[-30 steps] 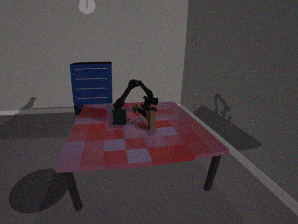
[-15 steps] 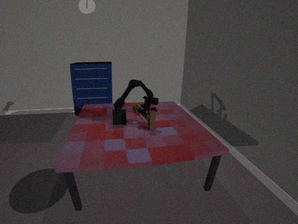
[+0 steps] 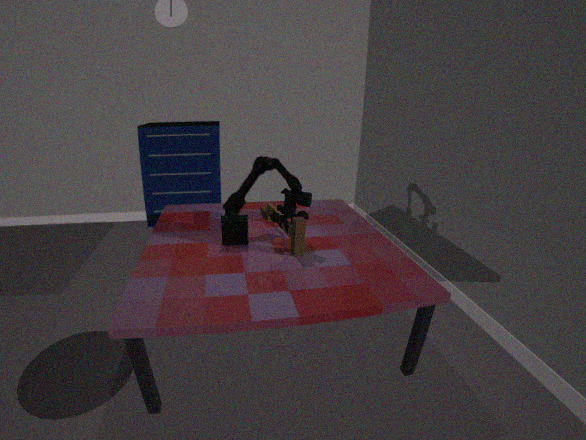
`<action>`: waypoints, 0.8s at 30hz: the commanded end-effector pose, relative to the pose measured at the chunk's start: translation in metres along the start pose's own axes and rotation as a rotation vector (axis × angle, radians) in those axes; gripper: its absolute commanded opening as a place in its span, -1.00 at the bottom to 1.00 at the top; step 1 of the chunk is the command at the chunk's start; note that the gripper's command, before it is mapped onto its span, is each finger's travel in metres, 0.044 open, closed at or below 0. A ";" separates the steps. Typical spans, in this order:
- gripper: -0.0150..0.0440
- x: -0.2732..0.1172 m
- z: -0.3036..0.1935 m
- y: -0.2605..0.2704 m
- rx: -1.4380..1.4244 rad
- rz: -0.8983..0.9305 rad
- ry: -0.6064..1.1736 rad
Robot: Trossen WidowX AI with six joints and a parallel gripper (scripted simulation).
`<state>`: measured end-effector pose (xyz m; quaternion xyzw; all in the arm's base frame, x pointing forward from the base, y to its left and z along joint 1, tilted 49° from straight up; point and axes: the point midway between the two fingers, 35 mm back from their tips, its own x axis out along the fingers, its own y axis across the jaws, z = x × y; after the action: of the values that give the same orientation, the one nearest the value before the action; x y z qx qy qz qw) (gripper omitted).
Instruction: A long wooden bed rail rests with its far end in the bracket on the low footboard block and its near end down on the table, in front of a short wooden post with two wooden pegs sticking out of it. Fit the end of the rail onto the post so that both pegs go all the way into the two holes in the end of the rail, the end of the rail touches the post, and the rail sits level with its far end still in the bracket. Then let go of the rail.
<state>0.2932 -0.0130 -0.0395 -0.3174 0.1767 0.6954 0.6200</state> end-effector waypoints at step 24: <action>-0.49 -0.003 -0.008 -0.001 -0.002 -0.007 0.007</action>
<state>0.2944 -0.0164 -0.0431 -0.3175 0.1768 0.6954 0.6200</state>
